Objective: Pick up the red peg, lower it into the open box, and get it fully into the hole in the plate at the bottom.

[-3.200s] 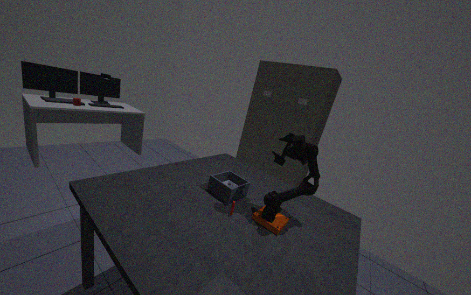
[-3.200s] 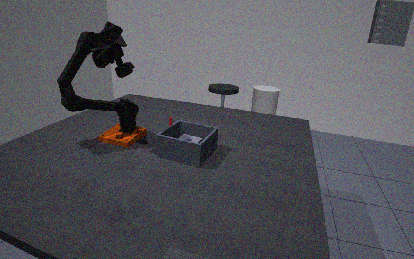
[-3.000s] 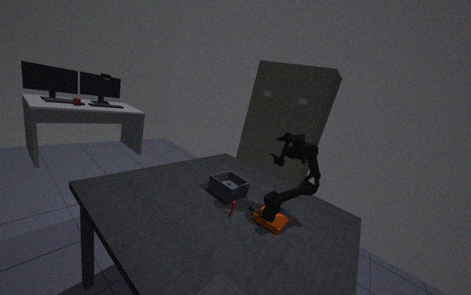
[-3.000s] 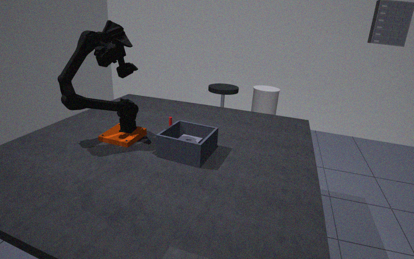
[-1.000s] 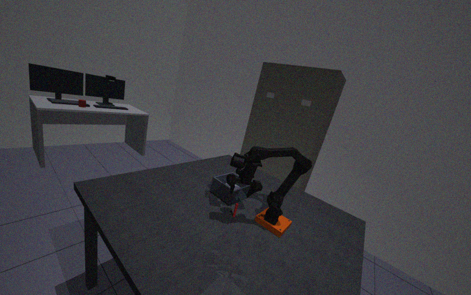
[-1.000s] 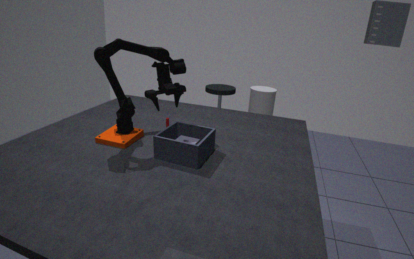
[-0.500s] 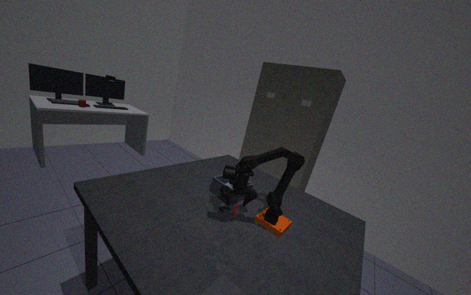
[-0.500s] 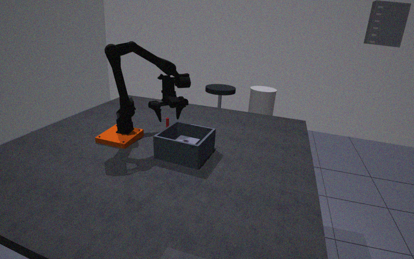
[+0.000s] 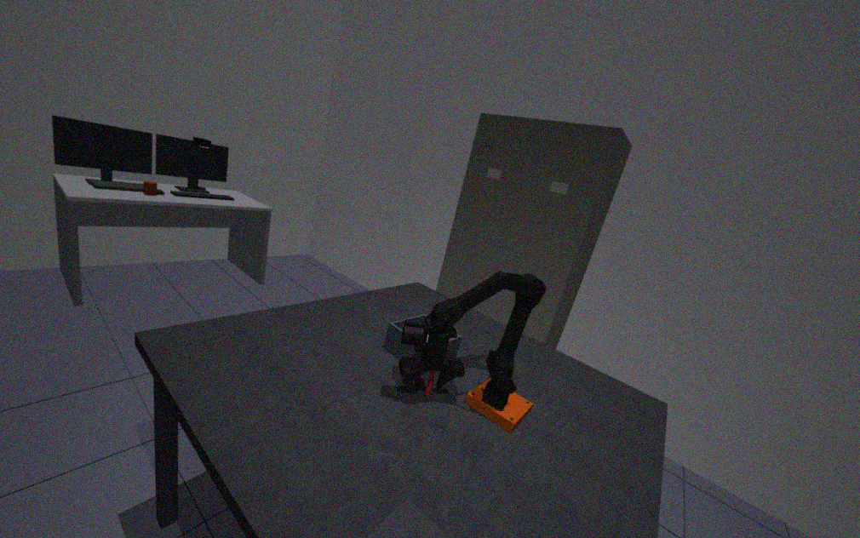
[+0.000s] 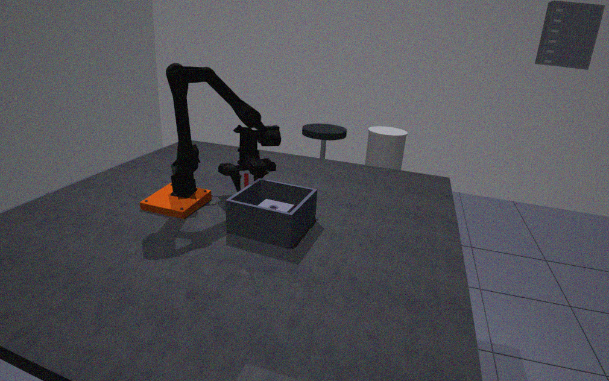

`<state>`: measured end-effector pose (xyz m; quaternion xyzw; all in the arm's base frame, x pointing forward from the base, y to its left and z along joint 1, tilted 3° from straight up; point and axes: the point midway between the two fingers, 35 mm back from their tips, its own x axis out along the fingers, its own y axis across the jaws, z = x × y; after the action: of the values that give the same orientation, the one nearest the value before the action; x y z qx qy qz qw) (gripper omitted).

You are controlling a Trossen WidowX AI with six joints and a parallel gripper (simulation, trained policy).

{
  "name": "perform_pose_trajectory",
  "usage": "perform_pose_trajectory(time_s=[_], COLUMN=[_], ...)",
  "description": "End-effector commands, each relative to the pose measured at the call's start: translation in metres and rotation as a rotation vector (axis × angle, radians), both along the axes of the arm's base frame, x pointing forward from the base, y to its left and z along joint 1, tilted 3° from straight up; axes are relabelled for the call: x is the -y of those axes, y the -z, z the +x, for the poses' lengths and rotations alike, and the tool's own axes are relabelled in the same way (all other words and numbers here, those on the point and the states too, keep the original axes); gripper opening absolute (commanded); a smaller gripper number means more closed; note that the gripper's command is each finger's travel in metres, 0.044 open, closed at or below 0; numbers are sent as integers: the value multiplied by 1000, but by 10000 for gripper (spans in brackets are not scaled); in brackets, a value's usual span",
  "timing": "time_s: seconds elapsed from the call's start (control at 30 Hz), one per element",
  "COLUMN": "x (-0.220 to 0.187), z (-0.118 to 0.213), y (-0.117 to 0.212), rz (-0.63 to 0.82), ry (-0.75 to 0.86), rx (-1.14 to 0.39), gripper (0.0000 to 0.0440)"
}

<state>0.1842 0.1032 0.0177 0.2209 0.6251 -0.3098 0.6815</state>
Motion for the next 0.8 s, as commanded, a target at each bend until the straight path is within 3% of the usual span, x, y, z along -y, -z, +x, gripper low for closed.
perform_pose_trajectory(time_s=[0.0, 0.27, 0.77], x=[5, 9, 29], z=[-4, -7, 29], y=[9, 13, -53], rz=[-25, -55, -124], ry=[-2, 1, -17], rx=[-28, -70, 84], gripper=[195, 0, 0])
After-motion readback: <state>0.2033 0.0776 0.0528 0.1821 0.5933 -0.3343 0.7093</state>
